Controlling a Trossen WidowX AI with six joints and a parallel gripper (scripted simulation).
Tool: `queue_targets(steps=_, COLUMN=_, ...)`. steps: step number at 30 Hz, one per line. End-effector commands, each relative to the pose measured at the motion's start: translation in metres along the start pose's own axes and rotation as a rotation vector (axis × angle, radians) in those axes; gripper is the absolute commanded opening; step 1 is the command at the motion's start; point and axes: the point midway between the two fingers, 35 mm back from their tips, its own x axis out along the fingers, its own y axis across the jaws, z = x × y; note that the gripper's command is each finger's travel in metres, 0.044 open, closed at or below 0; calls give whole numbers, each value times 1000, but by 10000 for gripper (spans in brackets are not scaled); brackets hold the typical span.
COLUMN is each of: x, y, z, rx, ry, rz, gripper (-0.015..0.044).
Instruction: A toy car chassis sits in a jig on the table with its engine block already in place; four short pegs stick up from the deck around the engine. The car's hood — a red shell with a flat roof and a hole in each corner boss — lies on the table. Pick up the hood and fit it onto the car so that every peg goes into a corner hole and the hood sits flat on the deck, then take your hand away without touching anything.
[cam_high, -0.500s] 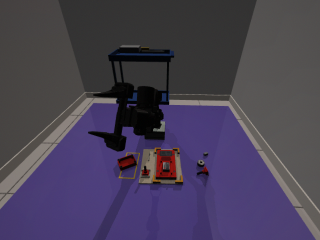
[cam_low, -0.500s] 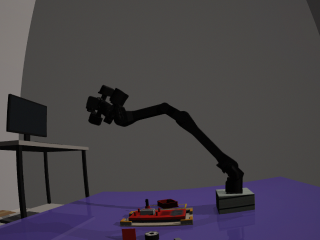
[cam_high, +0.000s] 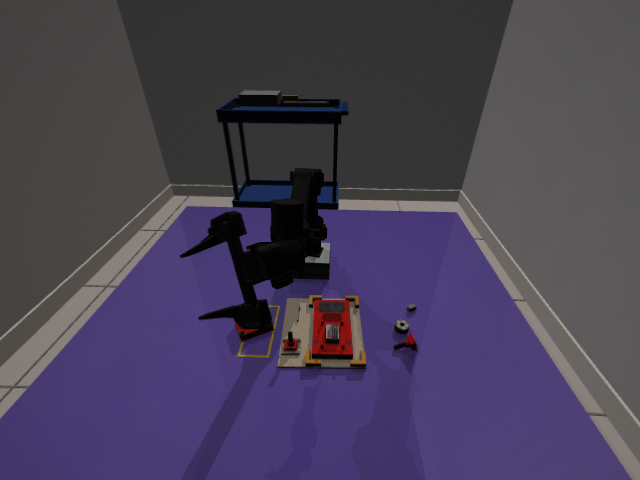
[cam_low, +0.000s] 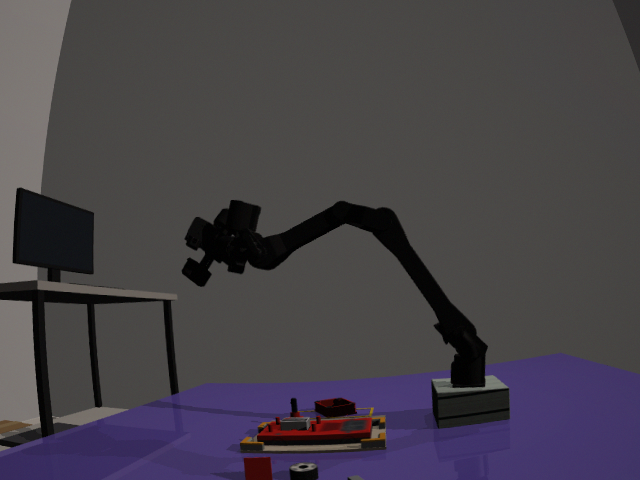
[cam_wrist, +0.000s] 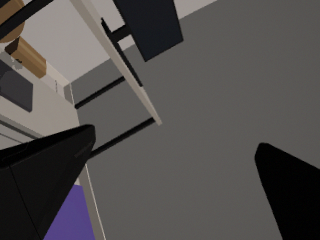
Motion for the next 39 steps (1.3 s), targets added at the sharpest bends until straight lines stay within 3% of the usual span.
queue_targets(steps=1, x=-18, y=27, z=-38, rx=132, ry=85, rz=83, gripper=440)
queue_targets(steps=13, x=-117, y=85, z=-172, rx=563, ry=447, rz=202, gripper=440)
queue_targets(steps=26, x=-273, y=99, z=-318, rx=931, ry=874, rz=48, gripper=440)
queue_targets(steps=39, x=-281, y=101, z=-326, rx=947, ry=893, rz=33, gripper=440)
